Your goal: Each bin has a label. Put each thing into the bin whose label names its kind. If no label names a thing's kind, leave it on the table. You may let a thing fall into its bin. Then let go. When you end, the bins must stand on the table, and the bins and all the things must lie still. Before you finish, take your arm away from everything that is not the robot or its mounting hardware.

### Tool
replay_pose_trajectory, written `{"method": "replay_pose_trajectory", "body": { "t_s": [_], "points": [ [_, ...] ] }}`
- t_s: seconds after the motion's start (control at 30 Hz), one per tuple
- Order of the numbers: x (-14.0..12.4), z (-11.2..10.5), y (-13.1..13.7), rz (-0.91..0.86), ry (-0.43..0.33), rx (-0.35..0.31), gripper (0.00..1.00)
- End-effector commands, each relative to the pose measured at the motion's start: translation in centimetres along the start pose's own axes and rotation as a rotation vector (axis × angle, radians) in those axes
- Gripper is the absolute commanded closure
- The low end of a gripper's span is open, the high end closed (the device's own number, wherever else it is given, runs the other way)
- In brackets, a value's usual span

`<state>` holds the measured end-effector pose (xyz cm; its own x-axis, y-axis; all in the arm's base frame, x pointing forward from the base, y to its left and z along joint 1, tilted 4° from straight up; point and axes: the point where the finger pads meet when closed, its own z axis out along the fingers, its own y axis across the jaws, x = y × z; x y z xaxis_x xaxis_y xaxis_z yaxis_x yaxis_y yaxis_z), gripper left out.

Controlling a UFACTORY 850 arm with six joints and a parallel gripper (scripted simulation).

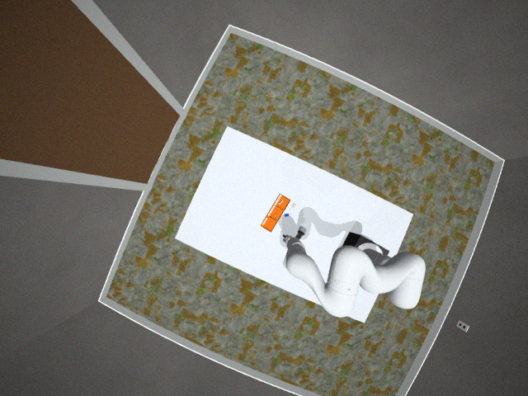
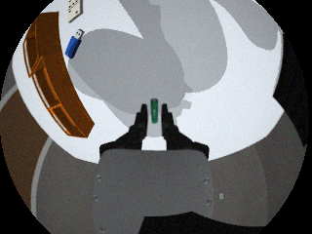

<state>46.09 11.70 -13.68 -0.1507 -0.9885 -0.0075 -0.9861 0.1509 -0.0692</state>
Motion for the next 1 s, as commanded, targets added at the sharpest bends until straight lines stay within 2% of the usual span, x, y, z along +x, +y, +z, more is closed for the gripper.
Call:
{"method": "replay_pose_trajectory", "body": {
  "t_s": [0.0,0.03,0.97],
  "points": [
    [-0.03,-0.04,-0.06,0.0,-0.001,0.001,0.77],
    [-0.03,-0.04,-0.06,0.0,-0.001,0.001,1.0],
    [-0.03,-0.04,-0.06,0.0,-0.001,0.001,1.0]
  ]
}}
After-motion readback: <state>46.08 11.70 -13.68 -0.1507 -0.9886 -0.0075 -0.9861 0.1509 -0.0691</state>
